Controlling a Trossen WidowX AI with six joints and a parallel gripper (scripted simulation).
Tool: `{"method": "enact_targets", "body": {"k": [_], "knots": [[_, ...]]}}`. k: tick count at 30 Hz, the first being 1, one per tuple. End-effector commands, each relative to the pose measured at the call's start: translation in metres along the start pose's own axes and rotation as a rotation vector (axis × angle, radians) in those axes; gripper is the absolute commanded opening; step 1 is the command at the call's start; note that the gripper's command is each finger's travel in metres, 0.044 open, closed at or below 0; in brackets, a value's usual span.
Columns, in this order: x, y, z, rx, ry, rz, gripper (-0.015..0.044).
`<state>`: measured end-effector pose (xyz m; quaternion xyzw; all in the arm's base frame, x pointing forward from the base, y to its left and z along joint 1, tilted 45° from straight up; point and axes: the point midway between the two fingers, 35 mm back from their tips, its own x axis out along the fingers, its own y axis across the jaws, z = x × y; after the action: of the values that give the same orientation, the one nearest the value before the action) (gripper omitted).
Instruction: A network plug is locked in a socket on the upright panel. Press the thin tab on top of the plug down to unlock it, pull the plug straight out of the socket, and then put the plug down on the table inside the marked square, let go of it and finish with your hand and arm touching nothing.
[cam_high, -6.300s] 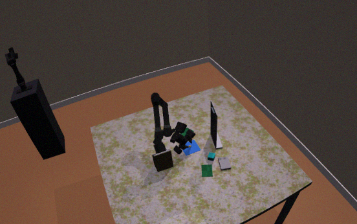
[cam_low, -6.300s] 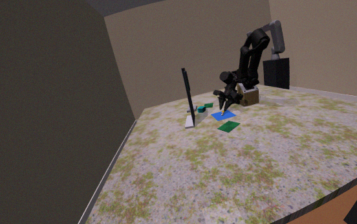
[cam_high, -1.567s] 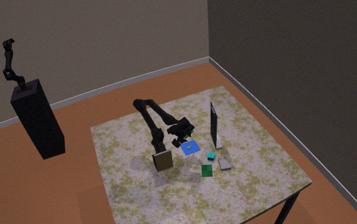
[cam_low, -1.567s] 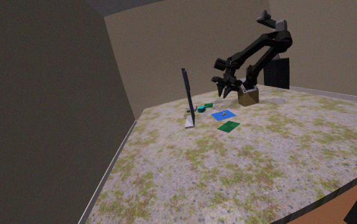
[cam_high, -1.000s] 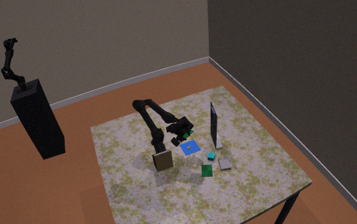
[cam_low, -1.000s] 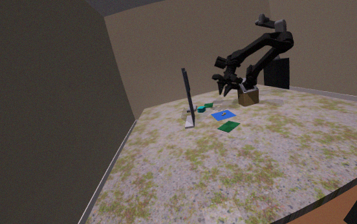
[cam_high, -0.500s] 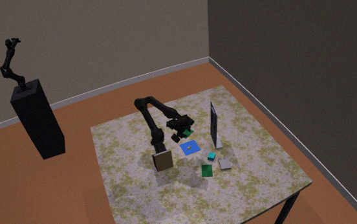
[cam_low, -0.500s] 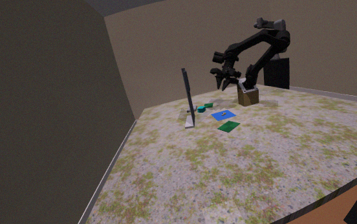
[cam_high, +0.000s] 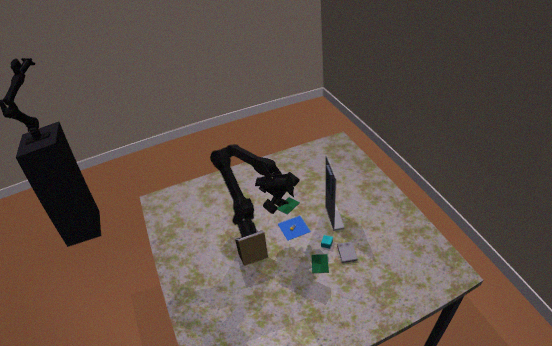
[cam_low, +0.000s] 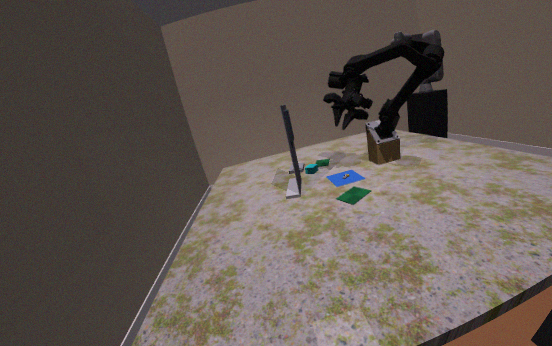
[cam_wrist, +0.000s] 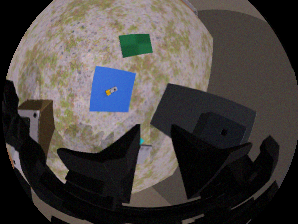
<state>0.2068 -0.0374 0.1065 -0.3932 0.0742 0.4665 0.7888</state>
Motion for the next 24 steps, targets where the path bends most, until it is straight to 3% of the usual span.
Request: {"method": "enact_targets", "body": {"k": [1,7,18,24], "knots": [[-0.012,-0.007,0.001,-0.006,-0.002,-0.003,0.0156],[-0.024,-0.014,0.004,-0.007,-0.01,-0.01,0.0156],[-0.024,-0.014,0.004,-0.007,-0.01,-0.01,0.044],[-0.024,-0.014,0.004,-0.007,-0.01,-0.01,0.044]]}}
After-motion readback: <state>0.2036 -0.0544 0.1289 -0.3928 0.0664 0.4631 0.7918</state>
